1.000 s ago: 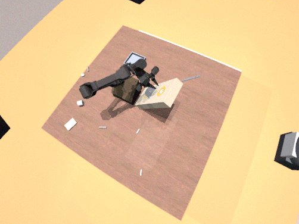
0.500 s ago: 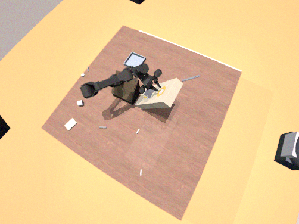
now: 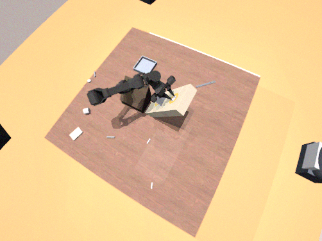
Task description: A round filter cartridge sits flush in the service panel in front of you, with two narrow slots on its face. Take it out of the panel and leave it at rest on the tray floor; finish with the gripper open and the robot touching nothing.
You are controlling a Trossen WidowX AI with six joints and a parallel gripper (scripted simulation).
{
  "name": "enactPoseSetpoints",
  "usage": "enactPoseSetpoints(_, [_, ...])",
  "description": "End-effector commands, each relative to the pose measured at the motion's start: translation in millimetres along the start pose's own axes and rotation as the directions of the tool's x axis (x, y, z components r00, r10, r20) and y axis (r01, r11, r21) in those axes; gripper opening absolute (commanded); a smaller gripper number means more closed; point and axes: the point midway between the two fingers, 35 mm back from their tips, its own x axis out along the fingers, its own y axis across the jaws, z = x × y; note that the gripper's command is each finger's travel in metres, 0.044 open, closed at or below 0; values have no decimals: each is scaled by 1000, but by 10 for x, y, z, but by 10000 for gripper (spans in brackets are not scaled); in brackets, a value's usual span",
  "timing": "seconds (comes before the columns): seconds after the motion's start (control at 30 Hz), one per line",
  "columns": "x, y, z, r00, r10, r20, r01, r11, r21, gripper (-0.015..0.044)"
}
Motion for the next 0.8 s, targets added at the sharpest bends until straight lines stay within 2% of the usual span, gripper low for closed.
enactPoseSetpoints(0.0, [5,-17,-42,1000,0,-5,0,1000,-10,111])
enactPoseSetpoints(0.77, [6,5,-7,1000,0,-5,0,1000,-10,111])
